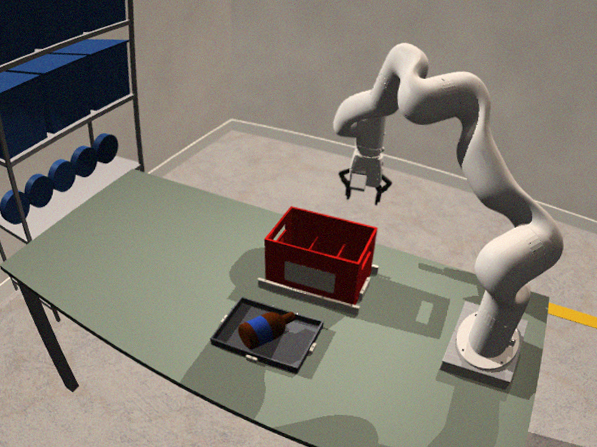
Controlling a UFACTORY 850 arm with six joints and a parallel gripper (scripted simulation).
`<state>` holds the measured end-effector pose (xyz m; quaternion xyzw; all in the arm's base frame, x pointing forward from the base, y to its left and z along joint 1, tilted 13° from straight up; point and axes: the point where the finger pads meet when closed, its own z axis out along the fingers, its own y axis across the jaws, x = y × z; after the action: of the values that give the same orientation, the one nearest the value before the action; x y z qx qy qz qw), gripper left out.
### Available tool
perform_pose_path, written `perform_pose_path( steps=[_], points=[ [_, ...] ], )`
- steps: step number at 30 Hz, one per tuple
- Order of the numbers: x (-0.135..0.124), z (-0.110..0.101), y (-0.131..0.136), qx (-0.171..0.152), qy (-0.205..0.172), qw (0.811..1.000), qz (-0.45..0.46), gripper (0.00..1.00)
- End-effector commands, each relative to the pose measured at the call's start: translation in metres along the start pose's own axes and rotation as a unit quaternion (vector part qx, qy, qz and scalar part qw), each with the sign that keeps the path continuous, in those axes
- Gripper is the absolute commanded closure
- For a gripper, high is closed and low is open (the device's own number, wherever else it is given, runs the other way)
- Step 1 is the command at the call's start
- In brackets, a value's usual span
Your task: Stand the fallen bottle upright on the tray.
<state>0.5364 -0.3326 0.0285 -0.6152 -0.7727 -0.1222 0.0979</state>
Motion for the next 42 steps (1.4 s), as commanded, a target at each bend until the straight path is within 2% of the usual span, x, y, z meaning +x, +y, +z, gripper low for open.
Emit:
perform_pose_path(
  steps=[1,26,34,42],
  points=[
    [-0.001,-0.001,0.001,-0.001,-0.001,1.0,0.0,0.0],
    [0.003,-0.003,0.004,0.001,-0.002,1.0,0.01,0.0],
    [0.015,-0.008,0.014,0.006,-0.007,0.999,0.044,0.0],
    [0.043,-0.019,0.035,0.015,-0.019,0.992,0.122,0.0]
  ],
)
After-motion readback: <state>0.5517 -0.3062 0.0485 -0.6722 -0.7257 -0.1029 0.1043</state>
